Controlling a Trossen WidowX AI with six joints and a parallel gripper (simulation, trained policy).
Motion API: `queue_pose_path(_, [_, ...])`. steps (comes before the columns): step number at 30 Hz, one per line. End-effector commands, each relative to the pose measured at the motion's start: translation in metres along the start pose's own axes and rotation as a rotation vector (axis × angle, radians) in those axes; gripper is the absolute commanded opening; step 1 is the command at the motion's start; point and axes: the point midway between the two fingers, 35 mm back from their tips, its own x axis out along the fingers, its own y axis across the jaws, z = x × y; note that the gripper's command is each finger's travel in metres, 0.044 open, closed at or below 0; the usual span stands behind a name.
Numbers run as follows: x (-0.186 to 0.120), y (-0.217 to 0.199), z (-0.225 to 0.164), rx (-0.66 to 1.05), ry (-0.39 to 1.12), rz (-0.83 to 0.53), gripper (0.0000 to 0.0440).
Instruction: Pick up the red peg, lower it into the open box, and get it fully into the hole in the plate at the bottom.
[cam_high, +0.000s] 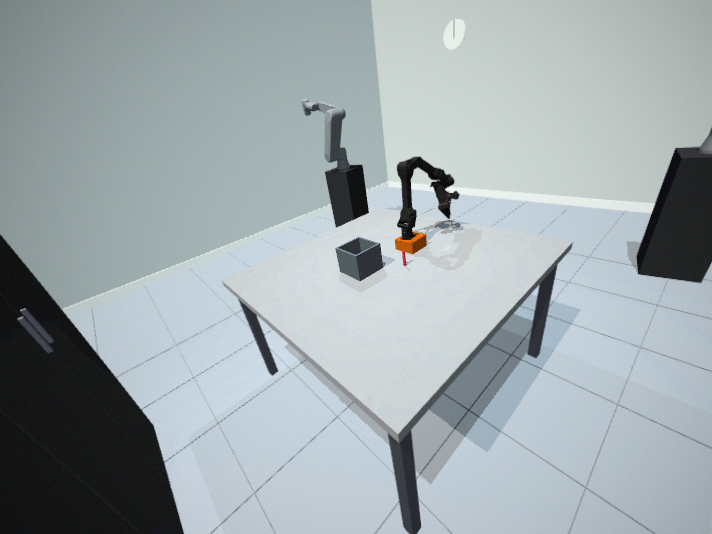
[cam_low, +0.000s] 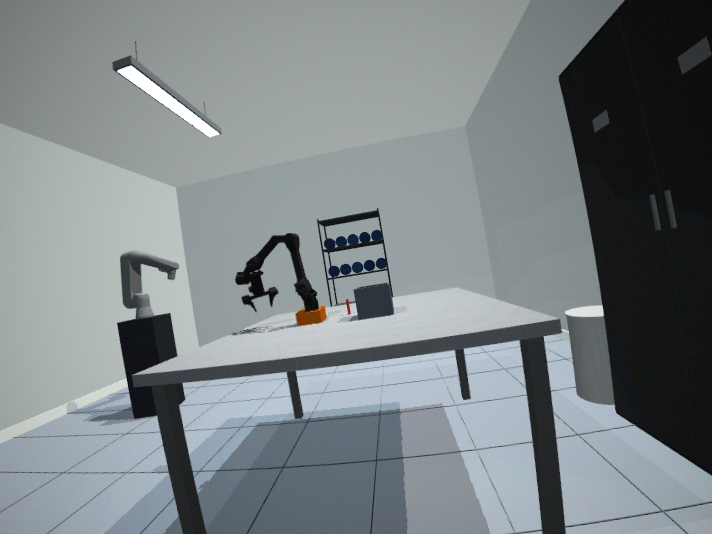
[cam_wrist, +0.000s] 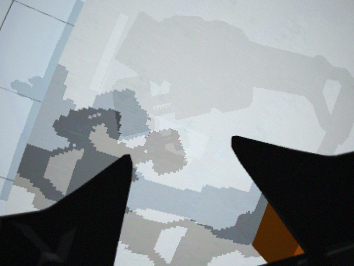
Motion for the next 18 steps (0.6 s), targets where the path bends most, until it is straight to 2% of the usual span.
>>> queue_pose_path(1, [0.0,-0.003,0.001,0.022,0.003,-0.005,0.0413])
queue_pose_path(3, [-0.001,-0.012,0.005,0.079,0.011,-0.017,0.0437])
queue_pose_path(7, [0.0,-0.035,0.016,0.216,0.028,-0.041,0.044])
queue_pose_path(18, [-0.002,-0.104,0.045,0.591,0.062,-0.119,0.0398])
